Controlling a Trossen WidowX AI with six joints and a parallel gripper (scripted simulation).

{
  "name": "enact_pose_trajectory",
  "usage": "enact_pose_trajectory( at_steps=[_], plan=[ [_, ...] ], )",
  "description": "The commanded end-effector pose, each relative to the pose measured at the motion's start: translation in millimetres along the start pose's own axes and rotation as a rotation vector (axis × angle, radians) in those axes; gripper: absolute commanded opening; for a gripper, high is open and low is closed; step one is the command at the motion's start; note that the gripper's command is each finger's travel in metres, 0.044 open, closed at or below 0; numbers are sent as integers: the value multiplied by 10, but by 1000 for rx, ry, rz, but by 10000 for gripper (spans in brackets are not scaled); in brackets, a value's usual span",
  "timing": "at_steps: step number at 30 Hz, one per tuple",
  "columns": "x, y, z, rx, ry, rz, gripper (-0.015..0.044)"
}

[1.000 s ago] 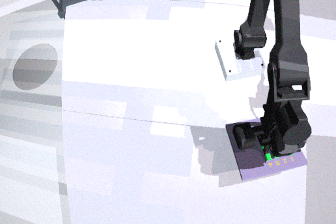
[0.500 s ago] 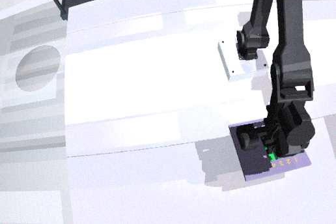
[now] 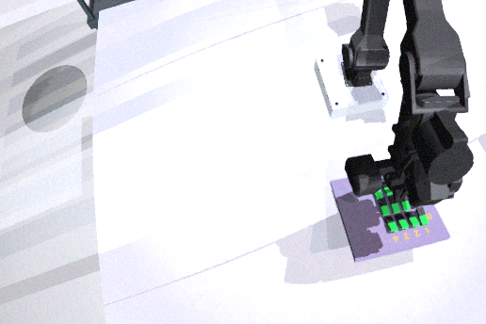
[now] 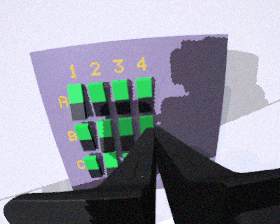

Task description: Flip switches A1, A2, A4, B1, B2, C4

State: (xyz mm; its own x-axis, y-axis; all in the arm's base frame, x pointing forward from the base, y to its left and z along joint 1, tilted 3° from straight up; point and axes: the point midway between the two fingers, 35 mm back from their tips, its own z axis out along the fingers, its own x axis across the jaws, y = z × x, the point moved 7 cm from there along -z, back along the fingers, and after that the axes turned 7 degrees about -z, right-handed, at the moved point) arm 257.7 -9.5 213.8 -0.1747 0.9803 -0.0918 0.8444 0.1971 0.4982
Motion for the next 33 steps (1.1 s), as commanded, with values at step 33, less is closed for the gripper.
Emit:
enact_pose_trajectory(
  at_steps=[33],
  plan=[
    [679, -138, 424, 35, 15, 1, 0]
  ],
)
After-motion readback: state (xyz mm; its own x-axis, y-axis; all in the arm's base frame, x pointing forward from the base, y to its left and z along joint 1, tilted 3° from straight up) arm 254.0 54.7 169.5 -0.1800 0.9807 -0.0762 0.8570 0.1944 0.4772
